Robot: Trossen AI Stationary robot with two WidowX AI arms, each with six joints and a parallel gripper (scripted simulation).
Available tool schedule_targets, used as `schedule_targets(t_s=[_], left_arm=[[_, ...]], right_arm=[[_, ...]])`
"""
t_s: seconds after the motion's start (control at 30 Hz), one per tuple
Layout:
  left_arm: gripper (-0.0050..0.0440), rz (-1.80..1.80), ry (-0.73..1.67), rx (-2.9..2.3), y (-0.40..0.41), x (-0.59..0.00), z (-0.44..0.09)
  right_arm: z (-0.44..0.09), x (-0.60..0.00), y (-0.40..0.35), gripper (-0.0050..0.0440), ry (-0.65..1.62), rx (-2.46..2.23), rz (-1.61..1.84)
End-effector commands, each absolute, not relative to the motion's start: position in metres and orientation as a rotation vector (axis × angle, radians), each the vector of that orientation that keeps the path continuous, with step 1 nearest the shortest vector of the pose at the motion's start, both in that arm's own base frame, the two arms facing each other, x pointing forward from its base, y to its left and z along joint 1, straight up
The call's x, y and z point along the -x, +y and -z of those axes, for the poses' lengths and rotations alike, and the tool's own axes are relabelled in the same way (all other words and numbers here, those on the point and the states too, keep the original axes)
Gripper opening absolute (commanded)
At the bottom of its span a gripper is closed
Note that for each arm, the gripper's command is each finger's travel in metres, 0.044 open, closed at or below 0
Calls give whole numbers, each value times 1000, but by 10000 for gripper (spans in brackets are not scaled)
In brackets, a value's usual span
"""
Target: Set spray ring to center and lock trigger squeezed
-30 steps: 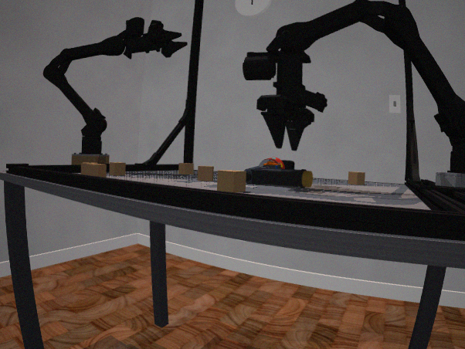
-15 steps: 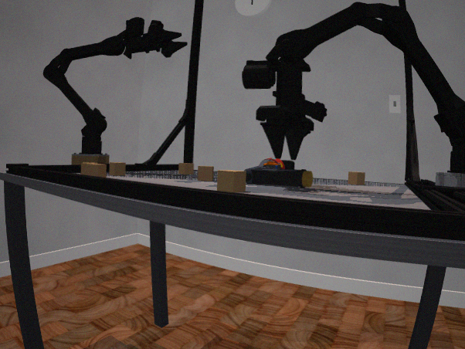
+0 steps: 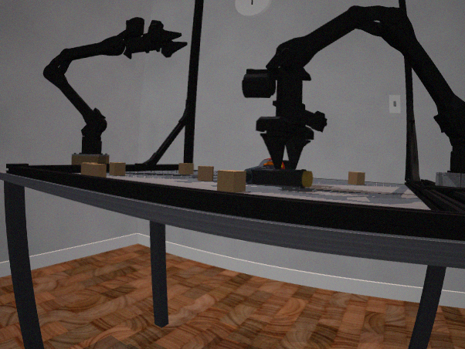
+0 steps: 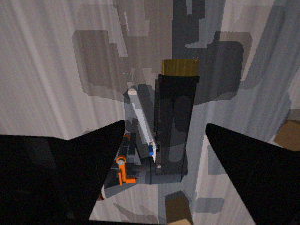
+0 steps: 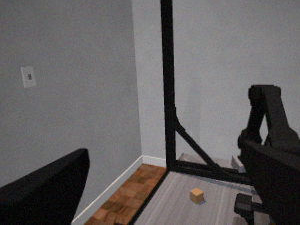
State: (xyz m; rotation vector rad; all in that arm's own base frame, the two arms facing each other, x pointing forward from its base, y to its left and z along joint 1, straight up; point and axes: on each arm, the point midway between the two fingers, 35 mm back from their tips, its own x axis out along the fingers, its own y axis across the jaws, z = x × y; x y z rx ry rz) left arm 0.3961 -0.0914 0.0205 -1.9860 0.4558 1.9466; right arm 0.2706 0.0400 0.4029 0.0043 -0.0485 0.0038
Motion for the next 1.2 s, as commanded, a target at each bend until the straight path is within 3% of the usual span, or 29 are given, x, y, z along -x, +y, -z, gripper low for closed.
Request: schedule_targets(t_s=[0.0,0.9,0.97,1.17], left_arm=[[400,-1970,454,1970,-91,-392,-8],[400,-1970,454,1970,-90,-390,11],[352,-1970,454,1970,-90,-390,11],[312,-1970,454,1970,-90,-390,11]], right_arm=[[-403,-271,39,400,-50,0,0],[-403,-271,39,400,-50,0,0],[-403,-271,39,400,-50,0,0],[-403,-271,39,400,-50,0,0]])
